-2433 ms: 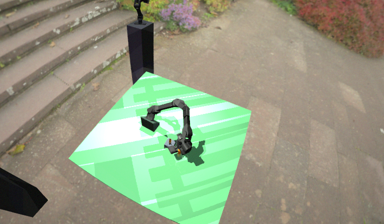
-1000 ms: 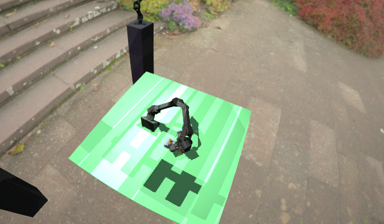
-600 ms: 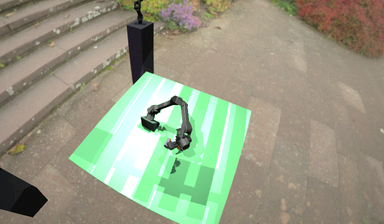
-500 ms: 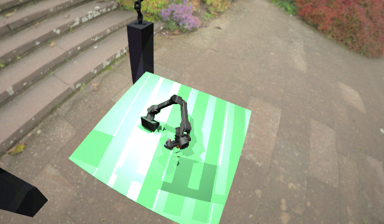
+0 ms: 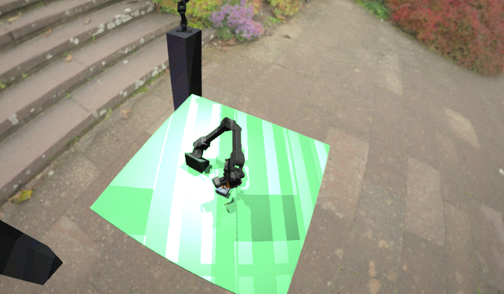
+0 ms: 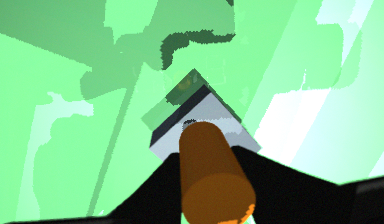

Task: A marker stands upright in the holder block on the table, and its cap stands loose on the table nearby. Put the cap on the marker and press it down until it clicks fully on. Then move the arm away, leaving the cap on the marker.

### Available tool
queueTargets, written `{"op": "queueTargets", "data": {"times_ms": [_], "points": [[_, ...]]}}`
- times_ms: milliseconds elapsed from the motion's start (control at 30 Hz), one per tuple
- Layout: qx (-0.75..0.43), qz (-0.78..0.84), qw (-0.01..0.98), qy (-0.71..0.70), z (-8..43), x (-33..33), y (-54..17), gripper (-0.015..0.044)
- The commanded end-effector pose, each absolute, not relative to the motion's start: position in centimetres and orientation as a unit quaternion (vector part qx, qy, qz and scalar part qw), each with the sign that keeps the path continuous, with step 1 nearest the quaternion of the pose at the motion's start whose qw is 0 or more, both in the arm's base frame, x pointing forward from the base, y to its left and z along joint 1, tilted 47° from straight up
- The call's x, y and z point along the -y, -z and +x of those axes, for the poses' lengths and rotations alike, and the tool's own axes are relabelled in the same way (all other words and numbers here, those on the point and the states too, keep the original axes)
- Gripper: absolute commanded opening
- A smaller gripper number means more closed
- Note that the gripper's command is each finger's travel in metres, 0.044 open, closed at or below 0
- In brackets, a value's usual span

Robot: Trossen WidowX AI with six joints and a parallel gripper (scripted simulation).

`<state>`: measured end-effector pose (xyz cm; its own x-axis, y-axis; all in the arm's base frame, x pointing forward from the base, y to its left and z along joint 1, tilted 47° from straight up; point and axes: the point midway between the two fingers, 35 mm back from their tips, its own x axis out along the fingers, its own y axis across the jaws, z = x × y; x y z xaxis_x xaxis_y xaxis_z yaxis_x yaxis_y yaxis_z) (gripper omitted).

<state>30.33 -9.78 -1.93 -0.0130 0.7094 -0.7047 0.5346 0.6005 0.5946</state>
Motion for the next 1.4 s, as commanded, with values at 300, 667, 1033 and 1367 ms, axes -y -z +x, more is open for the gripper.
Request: {"op": "queueTargets", "data": {"times_ms": [300,667,1033,1367], "points": [[-0.707,0.447,0.542,-0.077,26.4,10.4,-0.1,0.0],[-0.707,0.447,0.543,-0.078,26.5,9.8,0.5,0.0],[-0.707,0.447,0.543,-0.077,26.5,8.5,1.8,0.0],[-0.707,0.447,0.543,-0.078,26.5,7.3,2.9,0.0]]}}
